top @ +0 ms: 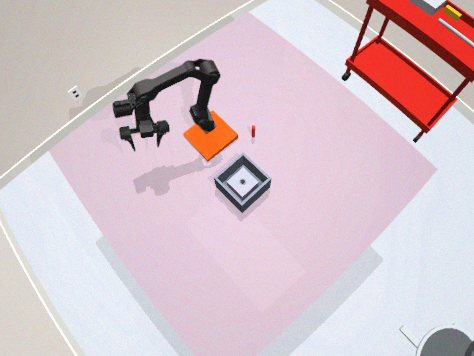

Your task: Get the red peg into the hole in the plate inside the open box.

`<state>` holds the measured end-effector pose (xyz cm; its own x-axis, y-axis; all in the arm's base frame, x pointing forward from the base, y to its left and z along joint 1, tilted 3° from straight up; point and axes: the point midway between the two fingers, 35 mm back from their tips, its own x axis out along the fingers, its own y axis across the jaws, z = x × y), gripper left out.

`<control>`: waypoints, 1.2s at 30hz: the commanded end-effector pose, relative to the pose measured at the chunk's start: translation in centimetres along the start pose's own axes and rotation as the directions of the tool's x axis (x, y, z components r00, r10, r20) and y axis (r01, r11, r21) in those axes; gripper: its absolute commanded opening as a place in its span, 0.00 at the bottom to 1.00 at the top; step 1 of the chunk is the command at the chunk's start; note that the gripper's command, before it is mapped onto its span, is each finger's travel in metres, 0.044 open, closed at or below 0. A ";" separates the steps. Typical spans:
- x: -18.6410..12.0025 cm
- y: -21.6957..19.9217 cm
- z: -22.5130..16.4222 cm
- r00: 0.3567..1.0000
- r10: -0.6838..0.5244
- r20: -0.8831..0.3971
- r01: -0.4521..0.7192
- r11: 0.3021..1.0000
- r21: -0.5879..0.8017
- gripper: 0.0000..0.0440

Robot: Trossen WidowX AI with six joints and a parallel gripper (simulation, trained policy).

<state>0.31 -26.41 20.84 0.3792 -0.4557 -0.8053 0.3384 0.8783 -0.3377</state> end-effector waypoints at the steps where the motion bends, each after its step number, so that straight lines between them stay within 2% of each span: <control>1: 0.4 1.3 2.9 0.999 0.049 -0.012 -0.048 0.998 0.038 1.00; 10: 0.9 5.8 8.6 0.987 0.158 -0.043 -0.150 0.979 0.138 1.00; 19: 0.2 11.3 12.6 0.968 0.236 -0.079 -0.212 0.947 0.240 1.00; 27: -1.0 16.5 14.6 0.950 0.289 -0.115 -0.238 0.913 0.332 1.00; 36: -2.7 22.2 15.0 0.928 0.334 -0.166 -0.238 0.873 0.426 1.00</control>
<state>19.44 -9.70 22.90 0.3347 -0.1163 -0.9351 0.5478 0.8314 0.0927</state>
